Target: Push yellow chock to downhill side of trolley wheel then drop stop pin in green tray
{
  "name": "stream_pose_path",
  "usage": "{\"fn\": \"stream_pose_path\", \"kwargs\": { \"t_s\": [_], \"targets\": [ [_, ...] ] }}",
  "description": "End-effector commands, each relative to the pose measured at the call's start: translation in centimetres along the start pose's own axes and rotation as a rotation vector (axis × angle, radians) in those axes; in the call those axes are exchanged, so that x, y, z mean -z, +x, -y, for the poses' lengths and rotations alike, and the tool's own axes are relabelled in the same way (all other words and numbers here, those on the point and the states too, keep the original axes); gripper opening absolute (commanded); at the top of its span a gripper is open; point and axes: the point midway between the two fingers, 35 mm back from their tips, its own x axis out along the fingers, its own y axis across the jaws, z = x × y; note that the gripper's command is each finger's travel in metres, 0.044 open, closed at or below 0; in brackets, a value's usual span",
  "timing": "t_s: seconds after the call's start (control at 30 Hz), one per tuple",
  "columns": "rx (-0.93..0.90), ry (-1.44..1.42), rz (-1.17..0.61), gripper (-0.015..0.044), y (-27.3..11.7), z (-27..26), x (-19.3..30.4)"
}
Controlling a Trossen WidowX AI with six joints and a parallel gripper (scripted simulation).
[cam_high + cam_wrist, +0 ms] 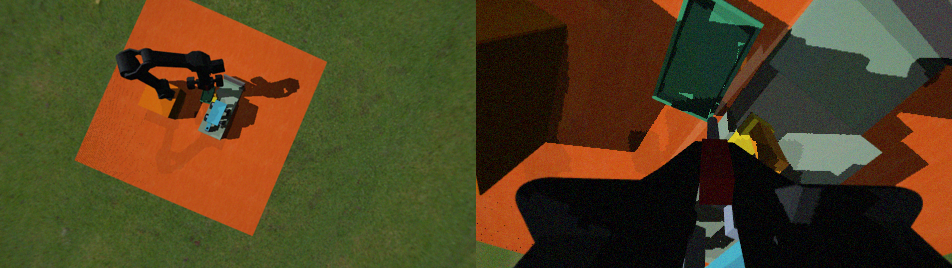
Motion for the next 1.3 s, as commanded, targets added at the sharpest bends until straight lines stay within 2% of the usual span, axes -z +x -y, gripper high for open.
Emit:
{"fn": "stream_pose_path", "kwargs": {
  "t_s": [0.0, 1.13, 1.27],
  "targets": [
    [0.032, -0.15, 0.017, 0.0, -0.11, -0.07, 0.12],
    [0.173, -1.121, 0.125, 0.0, -0.04, -0.21, 0.73],
    [0.182, -1.164, 0.128, 0.0, -0.05, -0.21, 0.76]
  ]
}}
